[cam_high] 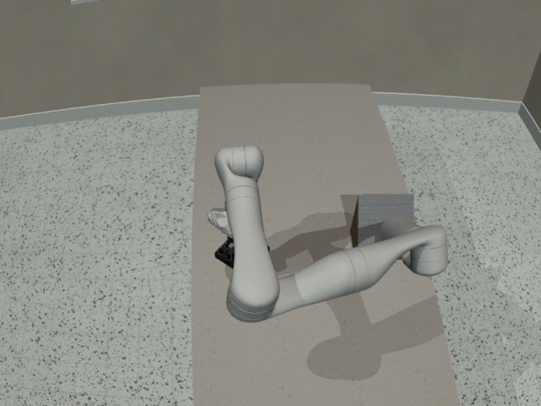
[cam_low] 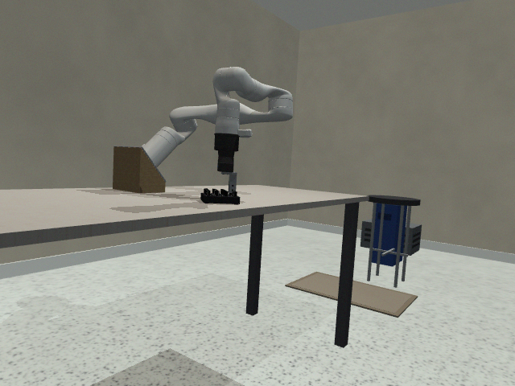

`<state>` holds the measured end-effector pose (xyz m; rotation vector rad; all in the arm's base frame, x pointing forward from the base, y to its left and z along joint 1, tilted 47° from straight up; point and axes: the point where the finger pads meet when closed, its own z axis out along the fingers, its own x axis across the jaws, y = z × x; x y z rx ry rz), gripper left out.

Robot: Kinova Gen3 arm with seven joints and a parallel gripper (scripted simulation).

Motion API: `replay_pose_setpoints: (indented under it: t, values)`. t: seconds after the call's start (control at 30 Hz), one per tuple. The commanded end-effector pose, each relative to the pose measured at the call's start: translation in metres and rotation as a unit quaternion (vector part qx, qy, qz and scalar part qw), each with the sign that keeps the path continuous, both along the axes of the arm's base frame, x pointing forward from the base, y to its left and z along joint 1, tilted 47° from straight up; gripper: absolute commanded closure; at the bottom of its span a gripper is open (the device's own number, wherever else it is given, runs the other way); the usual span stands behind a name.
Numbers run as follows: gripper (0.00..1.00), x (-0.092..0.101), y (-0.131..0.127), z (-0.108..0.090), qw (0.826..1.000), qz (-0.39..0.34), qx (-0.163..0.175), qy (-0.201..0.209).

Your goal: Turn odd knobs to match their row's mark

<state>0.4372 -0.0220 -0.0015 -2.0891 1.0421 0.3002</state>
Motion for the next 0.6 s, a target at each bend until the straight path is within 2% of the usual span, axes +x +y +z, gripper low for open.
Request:
replay_pose_setpoints:
  t: [0.0,0.57]
  values:
    - [0.70,0.0003,-0.0009,0.0004,1.000,-0.007,0.000,0.006]
    - [0.70,0.0003,-0.0009,0.0004,0.994,-0.072,0.012,0.076]
